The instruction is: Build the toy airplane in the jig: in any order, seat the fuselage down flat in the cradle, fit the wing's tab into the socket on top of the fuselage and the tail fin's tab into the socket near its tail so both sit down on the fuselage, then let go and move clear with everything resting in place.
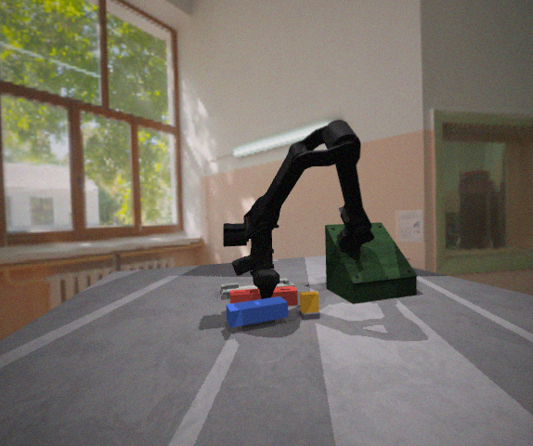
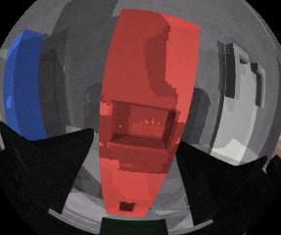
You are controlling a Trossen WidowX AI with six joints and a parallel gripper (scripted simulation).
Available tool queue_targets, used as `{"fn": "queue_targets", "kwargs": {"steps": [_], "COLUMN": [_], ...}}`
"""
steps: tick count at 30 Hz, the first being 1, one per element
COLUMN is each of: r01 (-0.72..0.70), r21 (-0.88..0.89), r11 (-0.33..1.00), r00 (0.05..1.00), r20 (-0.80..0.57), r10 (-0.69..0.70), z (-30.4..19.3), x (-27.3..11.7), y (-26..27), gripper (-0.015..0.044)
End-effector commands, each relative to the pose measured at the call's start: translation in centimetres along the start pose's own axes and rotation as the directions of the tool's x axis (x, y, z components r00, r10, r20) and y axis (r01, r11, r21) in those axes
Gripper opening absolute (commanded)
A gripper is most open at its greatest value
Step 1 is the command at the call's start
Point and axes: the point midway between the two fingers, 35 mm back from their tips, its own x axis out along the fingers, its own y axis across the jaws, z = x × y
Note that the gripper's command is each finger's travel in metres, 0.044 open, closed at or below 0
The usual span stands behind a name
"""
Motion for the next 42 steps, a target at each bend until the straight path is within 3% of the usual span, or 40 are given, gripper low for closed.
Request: {"fn": "queue_targets", "kwargs": {"steps": [1,4,11,16,42], "r01": [-0.004,-0.004,-0.004,-0.001,0.012], "r21": [0.006,0.006,0.006,0.006,0.007], "r11": [1.0,1.0,1.0,1.0,1.0], "r00": [1.0,1.0,1.0,1.0,1.0], "r20": [-0.003,-0.003,-0.003,-0.001,0.001], "r10": [0.004,0.004,0.004,0.001,-0.012], "z": [-0.2,-0.2,-0.2,0.0,0.7], "x": [0.2,0.2,0.2,-0.5,-8.3], "y": [0.0,0.0,0.0,-0.1,-0.5], "gripper": [0.0256,0.0177,0.0131,0.0,0.0]}}
